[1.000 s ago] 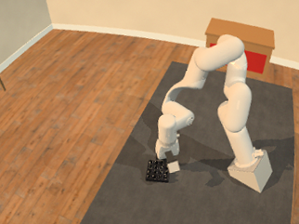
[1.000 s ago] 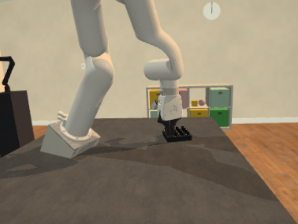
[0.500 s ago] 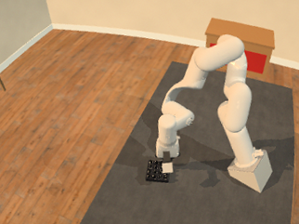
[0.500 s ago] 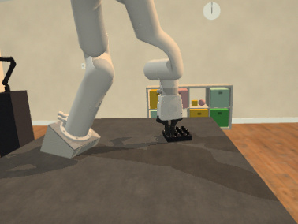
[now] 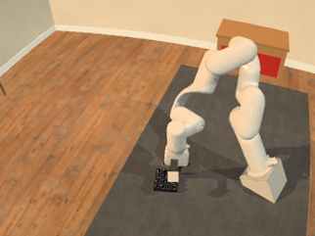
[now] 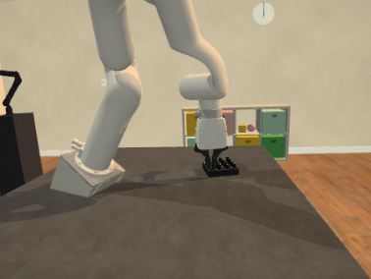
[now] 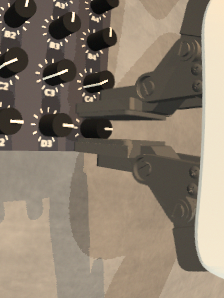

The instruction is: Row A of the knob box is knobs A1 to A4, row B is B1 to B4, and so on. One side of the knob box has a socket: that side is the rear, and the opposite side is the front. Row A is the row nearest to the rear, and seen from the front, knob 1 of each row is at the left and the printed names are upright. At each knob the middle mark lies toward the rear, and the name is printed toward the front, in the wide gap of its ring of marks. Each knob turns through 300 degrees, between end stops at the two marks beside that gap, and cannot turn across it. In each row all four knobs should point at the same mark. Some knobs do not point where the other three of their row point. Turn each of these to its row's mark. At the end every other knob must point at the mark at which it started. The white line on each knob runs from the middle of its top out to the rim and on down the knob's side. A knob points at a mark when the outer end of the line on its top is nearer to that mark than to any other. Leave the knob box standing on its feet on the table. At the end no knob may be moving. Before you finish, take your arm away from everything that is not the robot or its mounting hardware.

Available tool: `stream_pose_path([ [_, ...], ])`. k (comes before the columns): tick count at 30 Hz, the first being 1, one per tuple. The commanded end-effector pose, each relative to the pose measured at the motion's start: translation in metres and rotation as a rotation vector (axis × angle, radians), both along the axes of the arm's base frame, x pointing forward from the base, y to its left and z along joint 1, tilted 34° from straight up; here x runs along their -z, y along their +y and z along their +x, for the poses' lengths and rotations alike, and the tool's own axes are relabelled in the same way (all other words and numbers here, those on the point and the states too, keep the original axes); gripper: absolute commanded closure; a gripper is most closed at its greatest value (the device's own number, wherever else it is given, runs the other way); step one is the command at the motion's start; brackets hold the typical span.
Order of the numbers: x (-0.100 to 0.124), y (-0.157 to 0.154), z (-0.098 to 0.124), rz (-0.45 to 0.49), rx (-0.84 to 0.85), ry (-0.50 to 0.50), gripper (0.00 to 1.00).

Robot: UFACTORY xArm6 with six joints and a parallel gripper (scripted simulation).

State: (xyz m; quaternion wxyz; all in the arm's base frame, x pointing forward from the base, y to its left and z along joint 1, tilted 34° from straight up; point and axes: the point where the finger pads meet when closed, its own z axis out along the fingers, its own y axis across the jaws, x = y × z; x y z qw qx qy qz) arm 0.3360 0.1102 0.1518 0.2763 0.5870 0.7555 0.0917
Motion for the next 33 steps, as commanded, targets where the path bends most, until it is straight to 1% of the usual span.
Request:
stream_pose_path([
  [1, -0.0010, 0.0006, 0.0006, 0.007, 0.009, -0.005, 0.92],
  [21, -0.0010, 0.0006, 0.0006, 0.011, 0.015, -0.006, 0.92],
  [22, -0.0010, 0.0006, 0.0006, 0.011, 0.015, -0.006, 0.81],
  [33, -0.0010, 0.0006, 0.0006, 0.011, 0.015, -0.006, 0.81],
])
